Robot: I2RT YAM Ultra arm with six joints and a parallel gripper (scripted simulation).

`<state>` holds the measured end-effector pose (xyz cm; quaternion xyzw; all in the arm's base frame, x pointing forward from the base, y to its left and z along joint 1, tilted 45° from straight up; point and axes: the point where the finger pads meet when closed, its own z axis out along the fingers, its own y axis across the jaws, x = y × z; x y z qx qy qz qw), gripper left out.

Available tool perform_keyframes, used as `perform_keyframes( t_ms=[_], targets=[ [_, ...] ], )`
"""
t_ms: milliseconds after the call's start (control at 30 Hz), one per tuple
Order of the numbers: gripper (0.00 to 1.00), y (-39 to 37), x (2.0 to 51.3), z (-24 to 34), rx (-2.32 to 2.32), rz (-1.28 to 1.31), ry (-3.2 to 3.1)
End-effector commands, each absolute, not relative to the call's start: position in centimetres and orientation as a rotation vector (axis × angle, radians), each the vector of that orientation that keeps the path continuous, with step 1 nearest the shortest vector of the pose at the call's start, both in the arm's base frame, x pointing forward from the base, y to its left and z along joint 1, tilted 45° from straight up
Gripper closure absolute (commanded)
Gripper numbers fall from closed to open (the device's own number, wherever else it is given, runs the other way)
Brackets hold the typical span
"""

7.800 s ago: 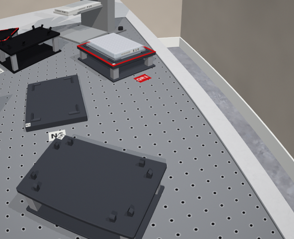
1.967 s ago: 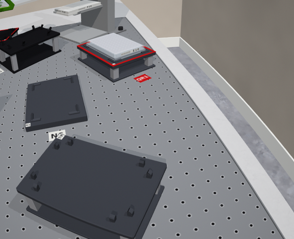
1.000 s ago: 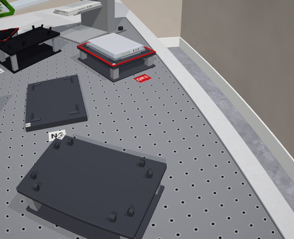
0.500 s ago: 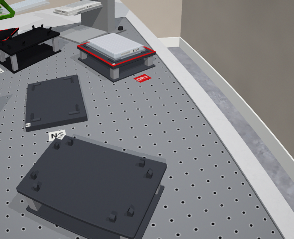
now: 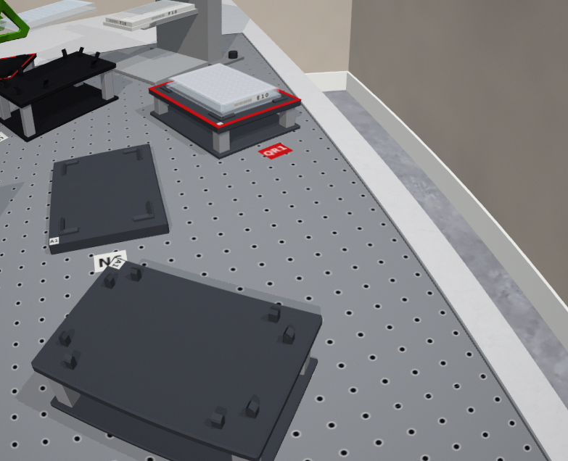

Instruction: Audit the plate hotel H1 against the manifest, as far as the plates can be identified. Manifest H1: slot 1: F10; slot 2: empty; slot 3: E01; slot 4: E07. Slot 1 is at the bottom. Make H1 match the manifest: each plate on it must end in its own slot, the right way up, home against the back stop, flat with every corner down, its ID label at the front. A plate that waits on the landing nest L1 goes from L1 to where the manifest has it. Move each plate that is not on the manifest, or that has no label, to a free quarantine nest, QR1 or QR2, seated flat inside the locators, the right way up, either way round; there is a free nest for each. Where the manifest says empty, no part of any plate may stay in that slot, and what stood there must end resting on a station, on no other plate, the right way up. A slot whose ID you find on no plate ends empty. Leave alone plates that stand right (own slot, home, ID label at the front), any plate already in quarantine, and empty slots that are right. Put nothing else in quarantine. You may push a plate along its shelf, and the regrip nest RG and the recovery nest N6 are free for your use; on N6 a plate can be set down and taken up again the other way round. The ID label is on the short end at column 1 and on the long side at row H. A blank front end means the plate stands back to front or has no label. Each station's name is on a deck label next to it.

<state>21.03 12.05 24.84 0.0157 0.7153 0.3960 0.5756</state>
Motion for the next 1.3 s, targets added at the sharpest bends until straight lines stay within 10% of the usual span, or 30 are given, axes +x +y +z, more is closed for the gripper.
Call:
perform_keyframes(
  t_ms=[0, 1267],
  targets=[
    [0.14, 11.6, 21.3, 25.4, 0.058, 0.908, 1.648],
    [0.14, 12.8, 21.6, 24.2, 0.059, 0.909, 1.648]
  ],
)
